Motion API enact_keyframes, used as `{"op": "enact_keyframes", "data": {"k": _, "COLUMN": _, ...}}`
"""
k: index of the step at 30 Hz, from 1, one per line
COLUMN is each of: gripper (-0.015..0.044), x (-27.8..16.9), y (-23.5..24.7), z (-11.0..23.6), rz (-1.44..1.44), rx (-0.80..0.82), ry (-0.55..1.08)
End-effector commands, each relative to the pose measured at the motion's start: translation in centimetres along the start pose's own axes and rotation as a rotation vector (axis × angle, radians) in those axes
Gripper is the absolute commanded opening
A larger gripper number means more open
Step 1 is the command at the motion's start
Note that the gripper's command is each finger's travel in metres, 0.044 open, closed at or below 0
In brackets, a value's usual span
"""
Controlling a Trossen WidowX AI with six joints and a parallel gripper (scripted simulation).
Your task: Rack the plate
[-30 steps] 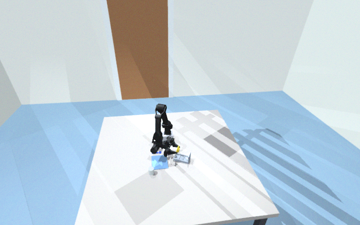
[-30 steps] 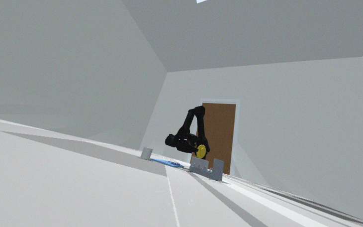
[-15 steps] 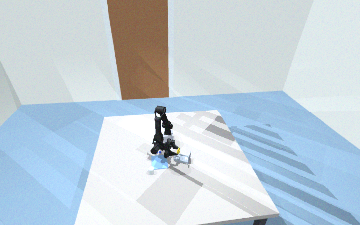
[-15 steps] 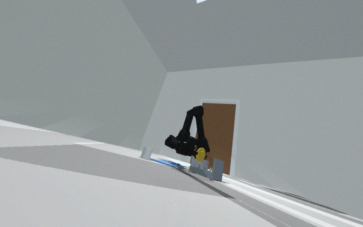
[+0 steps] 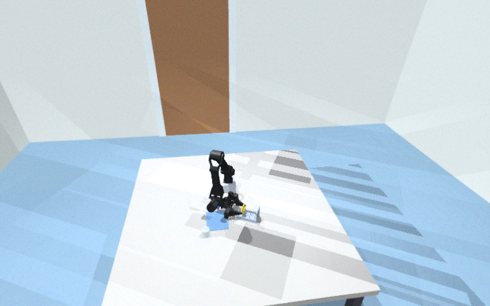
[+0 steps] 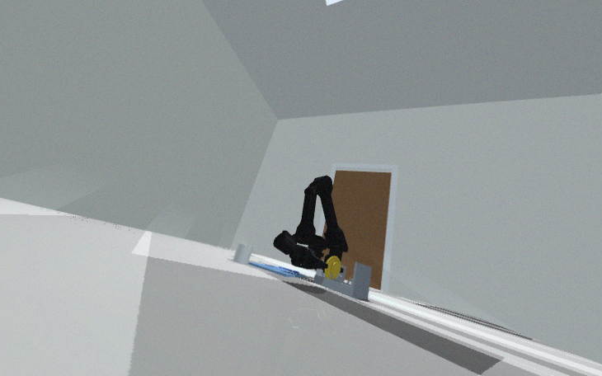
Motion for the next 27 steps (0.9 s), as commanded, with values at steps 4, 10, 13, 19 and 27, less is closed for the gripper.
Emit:
{"op": "enact_keyframes", "data": {"k": 4, "gripper": 0.0000, "x": 0.00, "y": 0.00, "z": 0.00, "rz": 0.000, "rx": 0.000, "ry": 0.000}}
{"op": "enact_keyframes", "data": {"k": 10, "gripper": 0.0000, "x": 0.00, "y": 0.00, "z": 0.00, "rz": 0.000, "rx": 0.000, "ry": 0.000}}
{"op": "enact_keyframes", "data": {"k": 13, "gripper": 0.0026, "x": -0.01, "y": -0.01, "z": 0.00, "rz": 0.002, "rx": 0.000, "ry": 0.000}}
{"op": "enact_keyframes", "data": {"k": 19, "gripper": 0.0184, "x": -0.03, "y": -0.03, "z": 0.00, "rz": 0.004, "rx": 0.000, "ry": 0.000}}
{"op": "enact_keyframes", "data": {"k": 27, "gripper": 0.0394, "x": -0.03, "y": -0.03, "z": 0.00, "rz": 0.004, "rx": 0.000, "ry": 0.000}}
Point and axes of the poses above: the point midway between the two fingers, 35 mm back from their tips, its own z axis back along the fingers, its own y axis across the jaws, x = y × z, the point moved 3 cm from there along z, back along the fingers, and after that the axes turned 3 degrees about z, right-handed, at the moved point
